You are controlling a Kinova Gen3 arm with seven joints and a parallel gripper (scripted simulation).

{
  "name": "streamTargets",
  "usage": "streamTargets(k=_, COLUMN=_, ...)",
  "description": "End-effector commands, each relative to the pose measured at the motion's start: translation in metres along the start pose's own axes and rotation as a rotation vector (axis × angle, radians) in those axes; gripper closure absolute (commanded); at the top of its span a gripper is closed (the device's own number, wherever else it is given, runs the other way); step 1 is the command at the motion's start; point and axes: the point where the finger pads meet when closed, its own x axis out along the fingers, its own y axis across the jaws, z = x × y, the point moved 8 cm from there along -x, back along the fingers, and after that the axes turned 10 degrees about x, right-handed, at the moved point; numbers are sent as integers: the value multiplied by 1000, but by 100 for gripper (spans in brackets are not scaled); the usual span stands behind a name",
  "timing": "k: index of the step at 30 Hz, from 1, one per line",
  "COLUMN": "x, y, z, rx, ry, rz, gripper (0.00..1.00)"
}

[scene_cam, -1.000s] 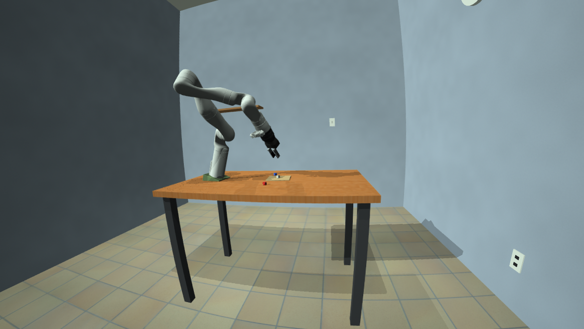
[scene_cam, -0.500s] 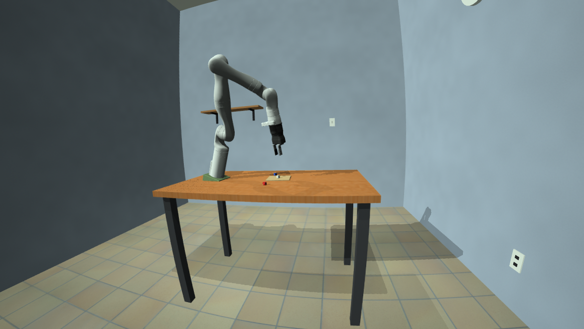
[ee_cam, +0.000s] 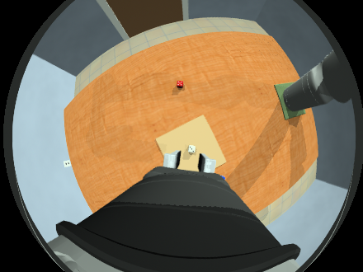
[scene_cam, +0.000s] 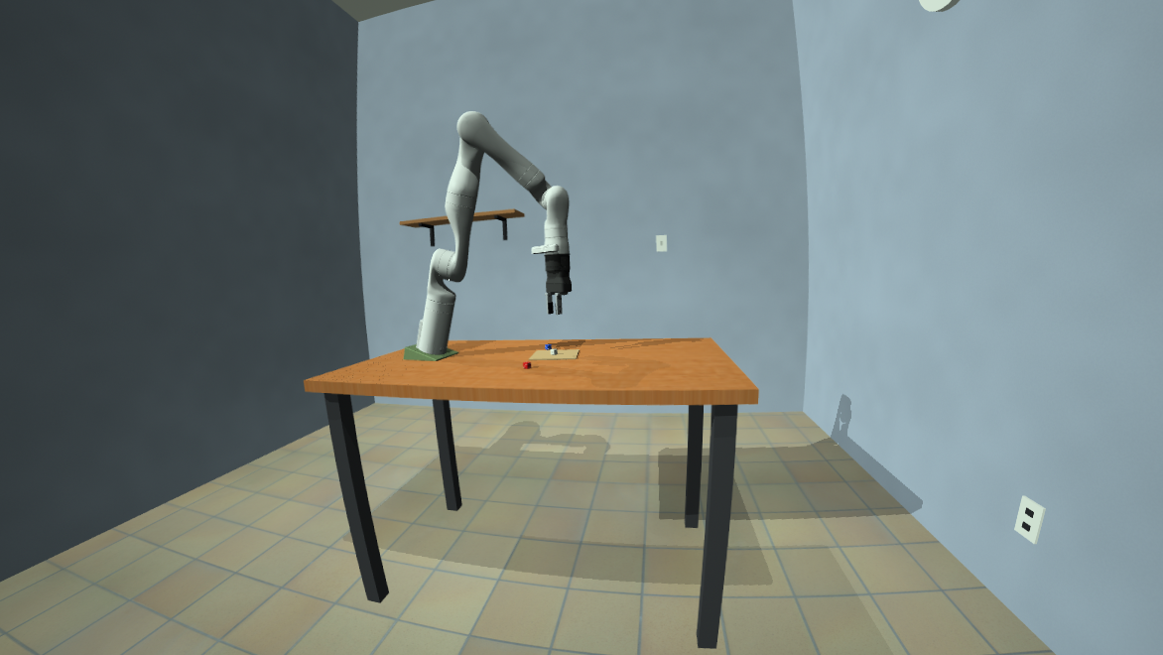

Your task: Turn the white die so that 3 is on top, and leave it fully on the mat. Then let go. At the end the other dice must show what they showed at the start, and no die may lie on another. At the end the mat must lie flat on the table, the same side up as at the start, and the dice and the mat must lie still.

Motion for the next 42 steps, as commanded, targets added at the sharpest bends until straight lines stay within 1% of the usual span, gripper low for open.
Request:
streamTargets(k=1, x=0, y=8, z=10, rx=-37, ry=26, rz=-25, gripper=36)
streamTargets(k=5, x=0, y=8, z=10, rx=-36, ry=29, rz=-26, gripper=36)
streamTargets(k=6, x=0, y=8, z=10, rx=-36, ry=29, rz=-26, gripper=0)
streamTargets(k=18, x=0, y=8, z=10, rx=-36, ry=29, rz=-26, gripper=0)
streamTargets(k=22, x=-3, y=8, z=10, rx=-37, ry=29, rz=-24, gripper=0)
streamTargets(k=27, x=-13, y=8, z=10, rx=-38, ry=29, rz=-24, gripper=0)
streamTargets(k=29, x=-13, y=8, z=10, rx=-38, ry=29, rz=-24, gripper=0)
streamTargets(k=37, x=-39, y=9, z=11, rx=-38, ry=29, rz=-24, gripper=0)
streamTargets(k=42, x=-50, y=9, z=11, rx=-38, ry=29, rz=-24, gripper=0)
